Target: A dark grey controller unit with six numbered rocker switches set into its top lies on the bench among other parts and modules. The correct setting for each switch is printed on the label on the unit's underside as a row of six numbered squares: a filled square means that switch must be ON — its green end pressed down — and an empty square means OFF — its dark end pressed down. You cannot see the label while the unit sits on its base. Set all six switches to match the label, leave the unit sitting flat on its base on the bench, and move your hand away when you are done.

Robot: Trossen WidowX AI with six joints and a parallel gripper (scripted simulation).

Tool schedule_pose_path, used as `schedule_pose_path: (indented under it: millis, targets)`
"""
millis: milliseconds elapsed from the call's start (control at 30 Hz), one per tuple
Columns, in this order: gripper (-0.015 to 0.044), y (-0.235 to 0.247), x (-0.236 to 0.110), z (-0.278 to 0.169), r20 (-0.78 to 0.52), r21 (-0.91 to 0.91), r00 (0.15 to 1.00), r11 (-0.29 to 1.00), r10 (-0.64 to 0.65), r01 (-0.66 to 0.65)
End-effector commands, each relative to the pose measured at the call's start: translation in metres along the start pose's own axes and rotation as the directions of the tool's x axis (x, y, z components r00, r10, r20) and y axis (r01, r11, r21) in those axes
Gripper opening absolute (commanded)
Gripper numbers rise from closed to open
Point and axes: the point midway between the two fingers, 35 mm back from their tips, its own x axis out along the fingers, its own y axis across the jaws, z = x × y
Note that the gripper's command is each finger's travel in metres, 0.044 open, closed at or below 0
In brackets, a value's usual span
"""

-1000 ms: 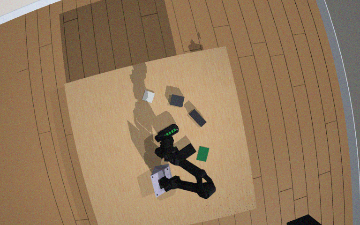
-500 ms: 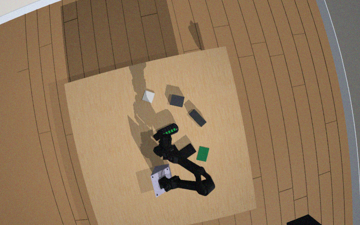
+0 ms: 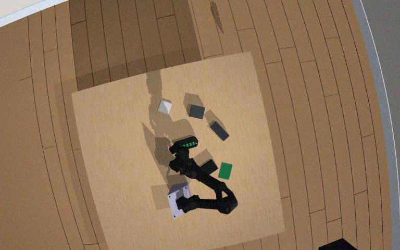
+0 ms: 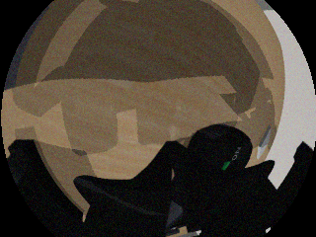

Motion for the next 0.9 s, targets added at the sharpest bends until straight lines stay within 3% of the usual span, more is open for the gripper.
schedule_pose_path:
  millis: [0, 600, 867]
  targets:
    - [0.0, -0.009, 0.002, -0.003, -0.003, 0.012, 1.0, 1.0, -0.009, 0.009]
    - [0.0, -0.025, 0.007, -0.007, -0.004, 0.013, 1.0, 1.0, -0.01, 0.01]
    - [0.0, 0.014, -0.048, -0.004, 0.0, 0.008, 1.0, 1.0, -0.006, 0.006]
